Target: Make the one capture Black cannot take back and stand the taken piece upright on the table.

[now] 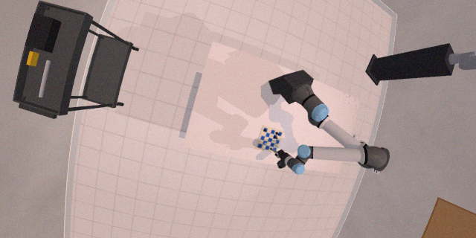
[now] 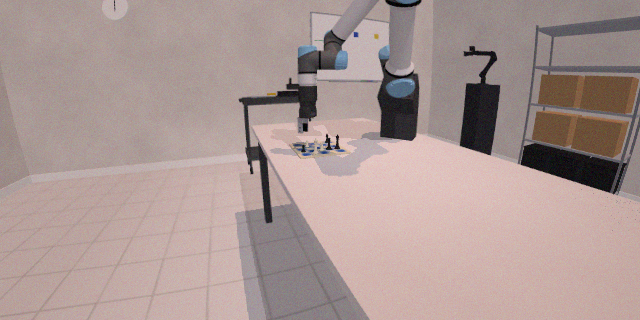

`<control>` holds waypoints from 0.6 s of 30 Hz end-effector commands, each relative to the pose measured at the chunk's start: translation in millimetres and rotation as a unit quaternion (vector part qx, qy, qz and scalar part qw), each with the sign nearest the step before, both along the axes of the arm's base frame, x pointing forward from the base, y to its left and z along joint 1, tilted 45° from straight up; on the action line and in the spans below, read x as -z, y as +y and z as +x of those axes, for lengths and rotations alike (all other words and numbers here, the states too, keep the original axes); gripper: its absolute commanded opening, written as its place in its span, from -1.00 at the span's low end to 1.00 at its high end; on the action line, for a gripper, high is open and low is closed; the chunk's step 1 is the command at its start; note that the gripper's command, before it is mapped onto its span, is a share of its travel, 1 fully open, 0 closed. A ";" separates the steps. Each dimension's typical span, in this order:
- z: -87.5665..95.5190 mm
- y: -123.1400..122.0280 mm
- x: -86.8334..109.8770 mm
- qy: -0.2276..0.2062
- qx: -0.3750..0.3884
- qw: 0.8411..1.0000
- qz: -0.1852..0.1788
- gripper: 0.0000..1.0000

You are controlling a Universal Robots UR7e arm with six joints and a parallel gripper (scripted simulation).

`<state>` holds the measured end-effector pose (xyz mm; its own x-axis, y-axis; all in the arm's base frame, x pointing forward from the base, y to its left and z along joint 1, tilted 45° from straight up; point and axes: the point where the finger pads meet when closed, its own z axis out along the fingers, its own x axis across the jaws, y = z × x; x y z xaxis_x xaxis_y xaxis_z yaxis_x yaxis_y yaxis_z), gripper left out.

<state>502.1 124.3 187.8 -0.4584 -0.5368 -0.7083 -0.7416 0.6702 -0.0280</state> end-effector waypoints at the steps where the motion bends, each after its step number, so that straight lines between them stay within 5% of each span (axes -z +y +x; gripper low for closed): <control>1: 2.8 2.6 3.6 0.000 0.000 1.000 0.000 0.36; 18: 14.2 14.2 20.1 0.000 0.000 1.000 0.000 0.36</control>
<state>512.9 135.6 171.7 -0.4585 -0.5369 -0.7082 -0.7420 0.6699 -0.0275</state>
